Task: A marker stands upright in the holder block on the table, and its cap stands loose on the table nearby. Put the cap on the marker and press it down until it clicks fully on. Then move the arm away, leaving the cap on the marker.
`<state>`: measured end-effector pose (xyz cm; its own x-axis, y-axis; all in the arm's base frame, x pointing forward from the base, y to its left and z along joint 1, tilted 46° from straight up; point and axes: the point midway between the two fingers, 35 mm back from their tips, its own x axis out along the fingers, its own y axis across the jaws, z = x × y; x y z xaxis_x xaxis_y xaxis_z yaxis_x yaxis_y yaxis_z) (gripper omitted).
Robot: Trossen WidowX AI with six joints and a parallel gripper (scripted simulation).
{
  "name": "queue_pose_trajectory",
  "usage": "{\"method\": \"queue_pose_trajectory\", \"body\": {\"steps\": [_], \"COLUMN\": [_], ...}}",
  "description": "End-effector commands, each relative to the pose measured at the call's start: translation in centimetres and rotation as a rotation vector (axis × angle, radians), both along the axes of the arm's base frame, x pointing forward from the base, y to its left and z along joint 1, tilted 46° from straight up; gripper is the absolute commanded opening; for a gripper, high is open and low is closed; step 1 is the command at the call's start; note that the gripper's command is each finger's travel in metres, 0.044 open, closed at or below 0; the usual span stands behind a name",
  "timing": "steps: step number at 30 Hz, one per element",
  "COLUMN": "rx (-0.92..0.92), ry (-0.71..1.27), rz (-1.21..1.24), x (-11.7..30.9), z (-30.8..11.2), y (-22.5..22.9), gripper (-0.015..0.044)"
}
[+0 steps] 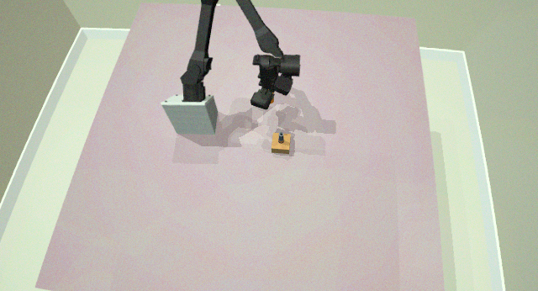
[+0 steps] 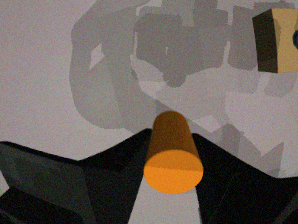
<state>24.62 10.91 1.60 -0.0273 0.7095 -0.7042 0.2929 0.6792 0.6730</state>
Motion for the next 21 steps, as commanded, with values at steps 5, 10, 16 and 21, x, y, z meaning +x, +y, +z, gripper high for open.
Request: {"method": "queue_pose_trajectory", "body": {"steps": [5,10,16,21], "rx": [-0.016,-0.022,-0.026,-0.028], "ry": [-0.001,-0.002,-0.002,-0.002], "rz": [-0.008,-0.008,-0.007,-0.006], "x": [1.6,2.4,3.3,3.9], "z": [-0.9,-1.5,-2.3,-2.9], "y": [-2.1,-3.4,-5.0,-6.4], "gripper": [0.0000,0.0000,0.0000,0.0000]}}
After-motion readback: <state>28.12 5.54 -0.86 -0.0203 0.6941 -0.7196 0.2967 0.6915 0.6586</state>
